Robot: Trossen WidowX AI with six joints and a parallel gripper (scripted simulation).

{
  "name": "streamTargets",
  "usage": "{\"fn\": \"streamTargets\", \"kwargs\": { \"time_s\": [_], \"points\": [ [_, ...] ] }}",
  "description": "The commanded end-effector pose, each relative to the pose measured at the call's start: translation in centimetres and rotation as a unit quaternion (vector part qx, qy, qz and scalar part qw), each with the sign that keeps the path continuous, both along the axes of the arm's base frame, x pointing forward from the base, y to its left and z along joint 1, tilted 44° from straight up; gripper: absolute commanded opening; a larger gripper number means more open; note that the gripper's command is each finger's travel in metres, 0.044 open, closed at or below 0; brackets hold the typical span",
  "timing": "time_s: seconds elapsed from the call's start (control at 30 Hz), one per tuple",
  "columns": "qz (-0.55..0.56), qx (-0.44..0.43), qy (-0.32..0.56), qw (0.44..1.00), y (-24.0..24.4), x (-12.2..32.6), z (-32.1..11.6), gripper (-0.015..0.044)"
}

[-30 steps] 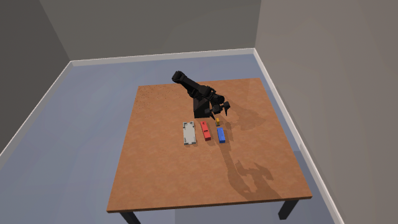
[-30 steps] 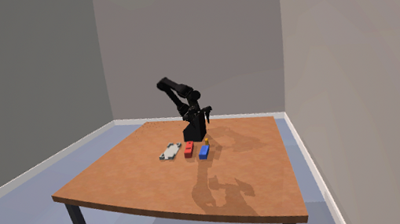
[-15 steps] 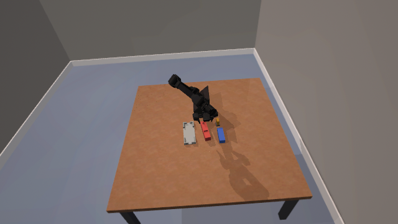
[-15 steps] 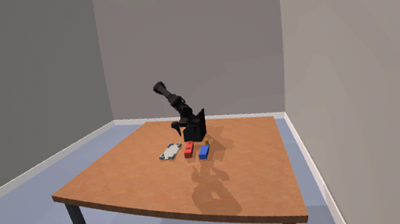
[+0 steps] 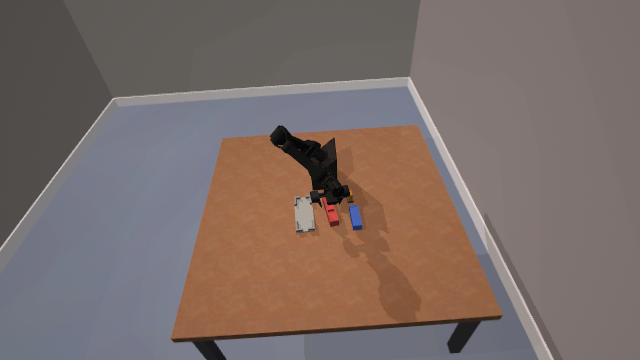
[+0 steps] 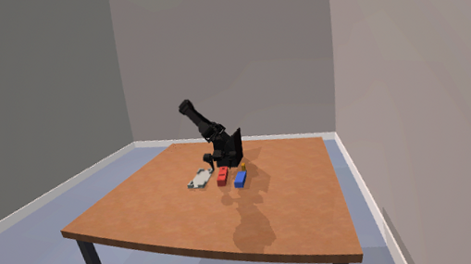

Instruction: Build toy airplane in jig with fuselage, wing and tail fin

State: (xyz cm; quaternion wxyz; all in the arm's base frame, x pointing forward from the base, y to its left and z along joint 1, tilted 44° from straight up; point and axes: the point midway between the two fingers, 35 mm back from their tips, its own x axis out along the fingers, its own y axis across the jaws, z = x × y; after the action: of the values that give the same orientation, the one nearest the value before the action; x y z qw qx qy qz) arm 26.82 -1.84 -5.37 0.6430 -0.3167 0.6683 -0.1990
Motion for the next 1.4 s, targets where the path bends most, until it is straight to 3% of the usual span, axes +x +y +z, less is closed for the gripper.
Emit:
{"fn": "streamTargets", "kwargs": {
  "time_s": [0.0,1.03,1.37],
  "points": [
    [0.003,-0.003,0.003,1.0,-0.4,-0.1,-0.3,0.044],
    [0.003,-0.005,0.004,1.0,-3.7,-0.1,-3.7,0.044],
    [0.003,-0.005,0.004,1.0,-3.7,-0.1,-3.7,0.0197]
  ]
}}
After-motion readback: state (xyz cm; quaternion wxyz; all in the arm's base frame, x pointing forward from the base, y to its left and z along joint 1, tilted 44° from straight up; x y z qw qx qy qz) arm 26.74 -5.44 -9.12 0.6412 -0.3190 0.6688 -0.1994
